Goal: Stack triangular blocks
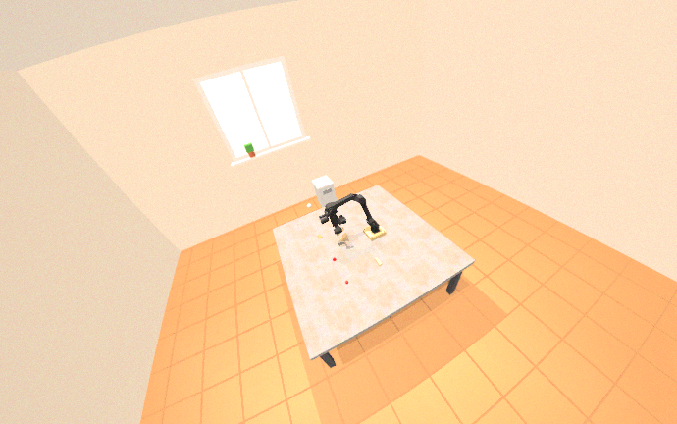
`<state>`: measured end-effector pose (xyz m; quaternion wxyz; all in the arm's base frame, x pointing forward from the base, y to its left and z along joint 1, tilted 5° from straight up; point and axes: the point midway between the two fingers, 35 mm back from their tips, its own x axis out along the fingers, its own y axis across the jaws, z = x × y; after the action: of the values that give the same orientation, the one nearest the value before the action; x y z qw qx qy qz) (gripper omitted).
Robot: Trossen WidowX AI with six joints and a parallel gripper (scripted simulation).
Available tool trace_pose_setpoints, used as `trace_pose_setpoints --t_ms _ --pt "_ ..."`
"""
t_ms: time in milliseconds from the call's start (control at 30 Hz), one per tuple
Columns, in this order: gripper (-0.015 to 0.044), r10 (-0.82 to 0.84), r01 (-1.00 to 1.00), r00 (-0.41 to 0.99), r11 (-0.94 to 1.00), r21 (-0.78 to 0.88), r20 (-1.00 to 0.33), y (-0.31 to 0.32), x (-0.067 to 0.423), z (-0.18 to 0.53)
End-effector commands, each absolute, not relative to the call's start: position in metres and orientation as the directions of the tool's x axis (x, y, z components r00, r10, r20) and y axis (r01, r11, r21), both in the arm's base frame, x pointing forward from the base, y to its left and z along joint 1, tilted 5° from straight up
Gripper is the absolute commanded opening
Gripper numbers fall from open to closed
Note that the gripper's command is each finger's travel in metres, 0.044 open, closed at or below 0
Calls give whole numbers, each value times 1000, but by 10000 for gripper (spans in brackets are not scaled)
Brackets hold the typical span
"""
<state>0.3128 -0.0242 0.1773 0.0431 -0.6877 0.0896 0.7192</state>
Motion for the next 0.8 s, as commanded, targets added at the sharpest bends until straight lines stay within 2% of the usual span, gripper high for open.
trace_pose_setpoints --t_ms 0,267,767 --pt "0 -73 -183 -51 -980 81 -996 -45 323 182" --pt "0 -87 -184 -44 -979 93 -995 -78 335 190" --pt "0 -90 -190 -46 -977 97 -995 -80 328 160"
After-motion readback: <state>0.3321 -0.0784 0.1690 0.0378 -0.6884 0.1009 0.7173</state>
